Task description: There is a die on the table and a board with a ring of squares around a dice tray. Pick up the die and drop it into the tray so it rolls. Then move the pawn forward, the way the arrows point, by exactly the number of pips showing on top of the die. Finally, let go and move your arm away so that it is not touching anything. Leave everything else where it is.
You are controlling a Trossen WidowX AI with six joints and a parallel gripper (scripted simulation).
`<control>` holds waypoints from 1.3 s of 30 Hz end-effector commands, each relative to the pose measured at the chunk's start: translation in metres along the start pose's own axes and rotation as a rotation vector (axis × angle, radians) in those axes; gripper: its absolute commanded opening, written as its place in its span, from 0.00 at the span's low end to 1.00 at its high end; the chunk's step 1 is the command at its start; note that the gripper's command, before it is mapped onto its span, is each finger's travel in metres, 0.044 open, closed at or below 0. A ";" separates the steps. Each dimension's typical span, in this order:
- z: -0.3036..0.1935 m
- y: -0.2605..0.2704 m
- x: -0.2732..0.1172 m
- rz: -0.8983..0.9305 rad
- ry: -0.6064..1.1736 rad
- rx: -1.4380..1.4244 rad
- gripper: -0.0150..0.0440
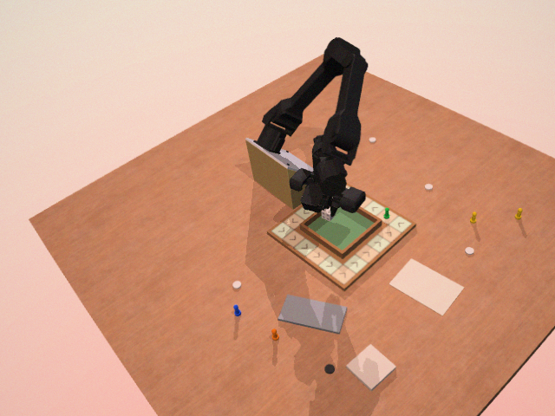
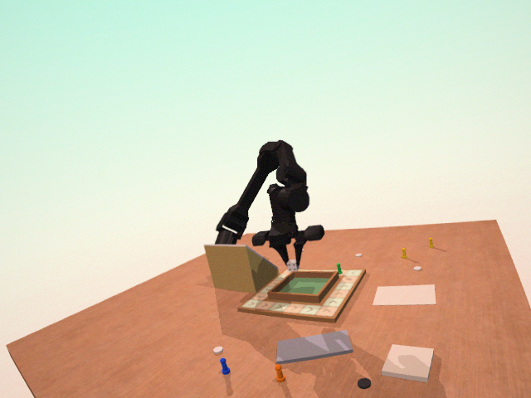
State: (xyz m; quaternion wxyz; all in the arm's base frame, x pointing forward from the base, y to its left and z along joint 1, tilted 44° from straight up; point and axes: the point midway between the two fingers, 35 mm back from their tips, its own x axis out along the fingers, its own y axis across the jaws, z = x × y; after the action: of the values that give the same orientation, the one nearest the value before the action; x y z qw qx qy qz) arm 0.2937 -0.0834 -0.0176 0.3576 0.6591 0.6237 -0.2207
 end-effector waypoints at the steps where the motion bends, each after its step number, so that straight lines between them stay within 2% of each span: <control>1: -0.019 0.004 0.004 0.004 0.007 0.095 0.25; 7: -0.042 0.007 0.011 0.002 0.018 0.233 0.25; 14: -0.044 0.006 0.013 -0.010 0.002 0.249 0.25; 27: -0.041 -0.005 0.026 -0.156 -0.401 0.250 0.25; 39: -0.039 -0.006 0.028 -0.112 -0.801 0.236 0.25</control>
State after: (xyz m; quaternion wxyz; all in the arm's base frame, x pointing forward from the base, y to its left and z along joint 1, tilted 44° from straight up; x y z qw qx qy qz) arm 0.2852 -0.0366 -0.0155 0.4499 0.5366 0.4791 -0.5292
